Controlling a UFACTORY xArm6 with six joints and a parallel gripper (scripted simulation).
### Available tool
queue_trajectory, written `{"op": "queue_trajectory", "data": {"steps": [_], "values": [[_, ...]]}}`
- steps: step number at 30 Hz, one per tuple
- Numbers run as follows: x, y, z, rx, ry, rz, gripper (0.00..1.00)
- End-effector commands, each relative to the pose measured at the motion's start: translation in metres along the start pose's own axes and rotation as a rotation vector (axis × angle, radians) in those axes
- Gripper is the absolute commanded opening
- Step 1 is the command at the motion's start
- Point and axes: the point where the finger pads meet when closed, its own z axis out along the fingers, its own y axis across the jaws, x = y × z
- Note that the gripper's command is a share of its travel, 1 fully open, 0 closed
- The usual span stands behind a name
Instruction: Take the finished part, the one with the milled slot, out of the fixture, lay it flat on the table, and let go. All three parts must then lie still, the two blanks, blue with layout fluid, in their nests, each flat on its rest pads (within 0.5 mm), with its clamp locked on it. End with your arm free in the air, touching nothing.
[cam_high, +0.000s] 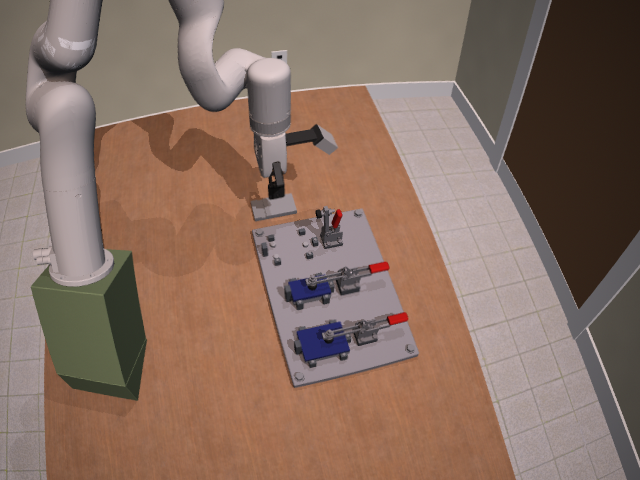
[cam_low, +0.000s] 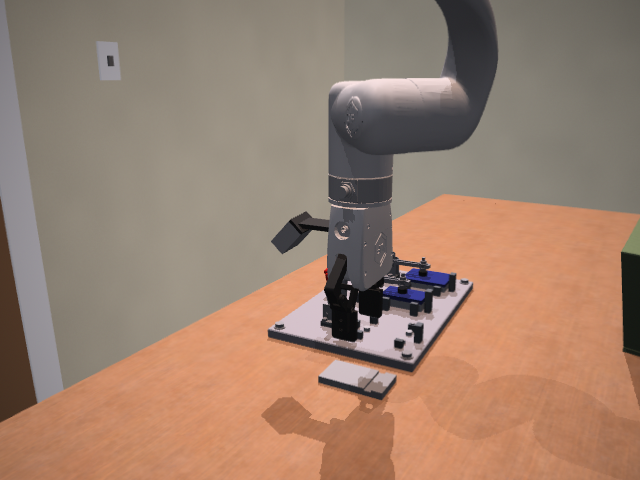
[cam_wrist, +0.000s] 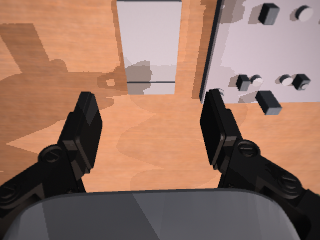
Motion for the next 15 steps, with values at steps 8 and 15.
{"op": "queue_trajectory", "data": {"steps": [8,15], "values": [[0.001,-0.001,-0.026,-0.002,-0.003,0.000,0.81],[0.001,-0.001,-0.029,-0.002,-0.003,0.000,0.81]]}}
